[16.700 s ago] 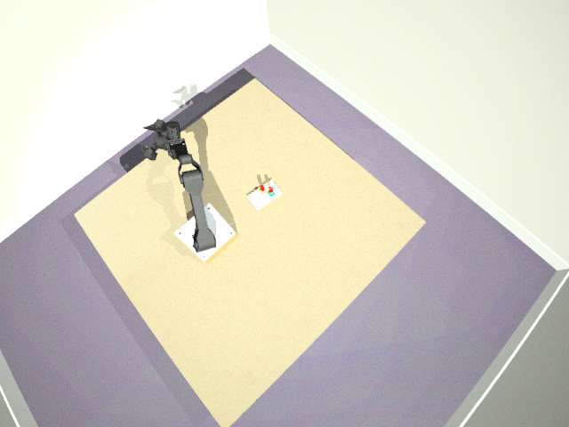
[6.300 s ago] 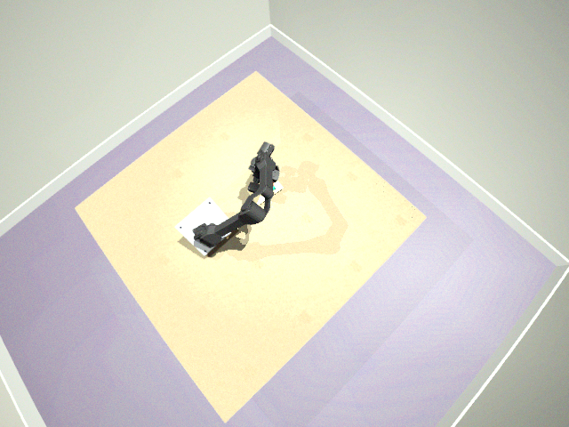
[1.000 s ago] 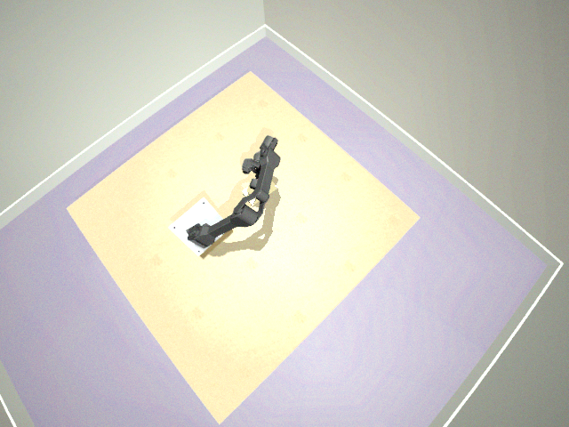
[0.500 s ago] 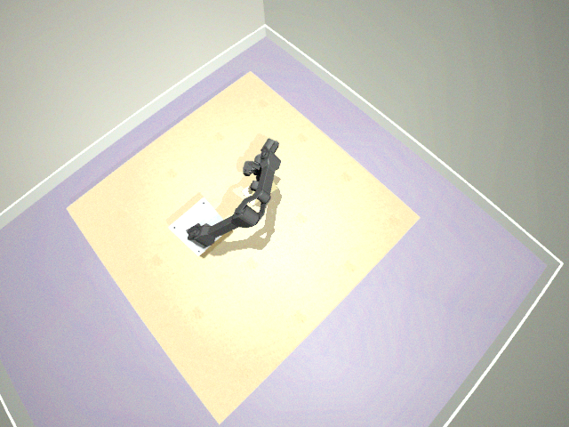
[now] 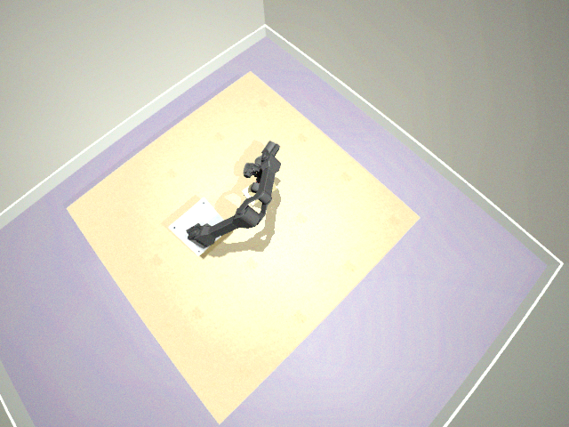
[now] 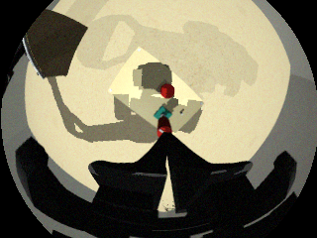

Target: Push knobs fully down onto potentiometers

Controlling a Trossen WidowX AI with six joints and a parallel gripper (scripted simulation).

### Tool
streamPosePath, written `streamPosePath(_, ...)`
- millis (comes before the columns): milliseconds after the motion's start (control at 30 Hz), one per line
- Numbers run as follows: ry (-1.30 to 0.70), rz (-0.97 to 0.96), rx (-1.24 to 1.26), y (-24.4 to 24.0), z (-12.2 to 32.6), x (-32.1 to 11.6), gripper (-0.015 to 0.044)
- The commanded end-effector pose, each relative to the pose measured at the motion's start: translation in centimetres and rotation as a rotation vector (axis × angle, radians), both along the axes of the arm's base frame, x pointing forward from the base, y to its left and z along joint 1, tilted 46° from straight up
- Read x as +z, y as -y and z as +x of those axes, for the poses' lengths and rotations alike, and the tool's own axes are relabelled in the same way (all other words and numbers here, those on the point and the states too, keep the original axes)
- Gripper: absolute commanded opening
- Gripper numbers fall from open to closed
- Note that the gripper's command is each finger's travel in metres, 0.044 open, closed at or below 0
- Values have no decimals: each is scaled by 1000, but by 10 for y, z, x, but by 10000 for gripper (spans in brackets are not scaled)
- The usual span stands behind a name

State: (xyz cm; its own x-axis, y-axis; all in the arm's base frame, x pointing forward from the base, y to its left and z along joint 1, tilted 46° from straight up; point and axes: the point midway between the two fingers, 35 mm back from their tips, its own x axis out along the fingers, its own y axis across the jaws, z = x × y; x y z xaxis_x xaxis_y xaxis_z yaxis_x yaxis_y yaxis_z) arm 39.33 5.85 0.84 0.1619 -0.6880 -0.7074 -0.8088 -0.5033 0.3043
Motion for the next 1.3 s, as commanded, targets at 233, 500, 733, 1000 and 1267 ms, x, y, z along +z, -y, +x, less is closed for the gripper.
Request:
streamPosePath(233, -3, -8, 0, 2, 0, -1, 0)
streamPosePath(500, -3, -8, 0, 4, 0, -2, 0)
streamPosePath(733, -3, -8, 0, 5, 0, -3, 0)
streamPosePath(1000, -3, -8, 0, 7, 1, -5, 0)
streamPosePath(1267, -3, -8, 0, 7, 1, -5, 0)
